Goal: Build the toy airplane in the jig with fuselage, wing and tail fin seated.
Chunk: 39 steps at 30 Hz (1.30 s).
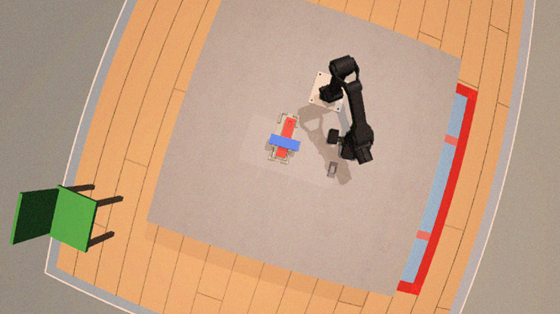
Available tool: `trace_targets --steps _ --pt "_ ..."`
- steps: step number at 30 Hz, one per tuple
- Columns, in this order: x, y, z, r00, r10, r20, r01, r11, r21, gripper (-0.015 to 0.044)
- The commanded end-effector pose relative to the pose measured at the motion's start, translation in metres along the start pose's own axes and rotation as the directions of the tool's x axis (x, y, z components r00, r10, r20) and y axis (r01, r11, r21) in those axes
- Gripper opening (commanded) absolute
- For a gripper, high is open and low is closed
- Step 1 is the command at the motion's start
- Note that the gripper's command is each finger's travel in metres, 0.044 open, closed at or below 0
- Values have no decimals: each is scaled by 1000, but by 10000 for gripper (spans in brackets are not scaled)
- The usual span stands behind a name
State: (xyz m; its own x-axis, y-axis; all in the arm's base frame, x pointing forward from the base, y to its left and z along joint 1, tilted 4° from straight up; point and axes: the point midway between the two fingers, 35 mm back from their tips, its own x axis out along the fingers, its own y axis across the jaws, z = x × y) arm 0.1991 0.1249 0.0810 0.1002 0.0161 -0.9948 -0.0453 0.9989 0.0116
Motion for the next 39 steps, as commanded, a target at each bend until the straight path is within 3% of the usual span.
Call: trace_targets --steps 1,10,25,32,39 --pt "9 -2 -2 1000 -10 -7 10 1000 -5 440" --pt "21 -3 -3 1000 -10 -7 10 1000 -5 440" --pt "21 -3 -3 1000 -10 -7 10 1000 -5 46" --pt "21 -3 -3 1000 -10 -7 10 1000 -5 0" --pt "10 4 8 999 11 41 -11 1000 -2 0"
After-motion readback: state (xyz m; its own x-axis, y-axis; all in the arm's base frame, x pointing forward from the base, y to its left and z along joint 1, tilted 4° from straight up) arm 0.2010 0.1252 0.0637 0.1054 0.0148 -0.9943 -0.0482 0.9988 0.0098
